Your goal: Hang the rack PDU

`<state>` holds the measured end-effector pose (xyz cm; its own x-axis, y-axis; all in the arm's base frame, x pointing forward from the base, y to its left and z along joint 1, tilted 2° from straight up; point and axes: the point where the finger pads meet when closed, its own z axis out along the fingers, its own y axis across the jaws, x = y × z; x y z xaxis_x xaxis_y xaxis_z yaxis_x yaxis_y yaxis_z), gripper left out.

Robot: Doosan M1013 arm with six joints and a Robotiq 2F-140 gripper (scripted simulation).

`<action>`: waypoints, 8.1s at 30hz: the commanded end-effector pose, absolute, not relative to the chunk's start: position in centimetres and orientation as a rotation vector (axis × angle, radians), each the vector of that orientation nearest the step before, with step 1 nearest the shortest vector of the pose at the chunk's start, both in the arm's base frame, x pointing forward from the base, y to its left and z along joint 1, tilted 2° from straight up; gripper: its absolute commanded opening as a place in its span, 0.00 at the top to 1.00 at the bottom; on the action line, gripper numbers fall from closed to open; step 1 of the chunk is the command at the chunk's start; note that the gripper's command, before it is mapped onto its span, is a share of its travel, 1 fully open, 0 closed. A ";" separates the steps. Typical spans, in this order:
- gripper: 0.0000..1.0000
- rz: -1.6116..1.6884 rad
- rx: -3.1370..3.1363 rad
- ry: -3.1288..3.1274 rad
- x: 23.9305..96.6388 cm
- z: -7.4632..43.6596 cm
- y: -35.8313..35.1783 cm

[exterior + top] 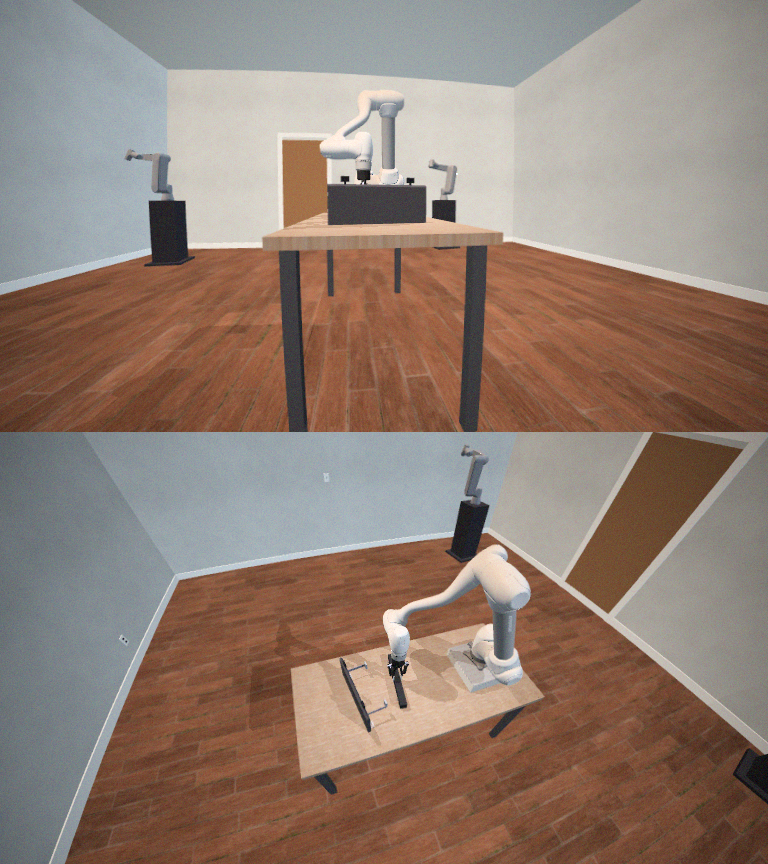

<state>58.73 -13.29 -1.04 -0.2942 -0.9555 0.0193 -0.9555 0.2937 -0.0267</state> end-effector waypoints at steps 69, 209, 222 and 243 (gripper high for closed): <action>1.00 -0.052 -2.019 2.409 58.8 7.2 -13.0; 1.00 -0.052 -2.183 2.264 71.9 7.4 -12.1; 1.00 -0.052 -2.183 2.264 71.9 7.0 -12.1; 1.00 -0.052 -2.183 2.264 71.9 6.0 -12.1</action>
<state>71.90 -12.13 6.05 -0.0369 -0.9990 0.0256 -0.9991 0.0364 -0.0209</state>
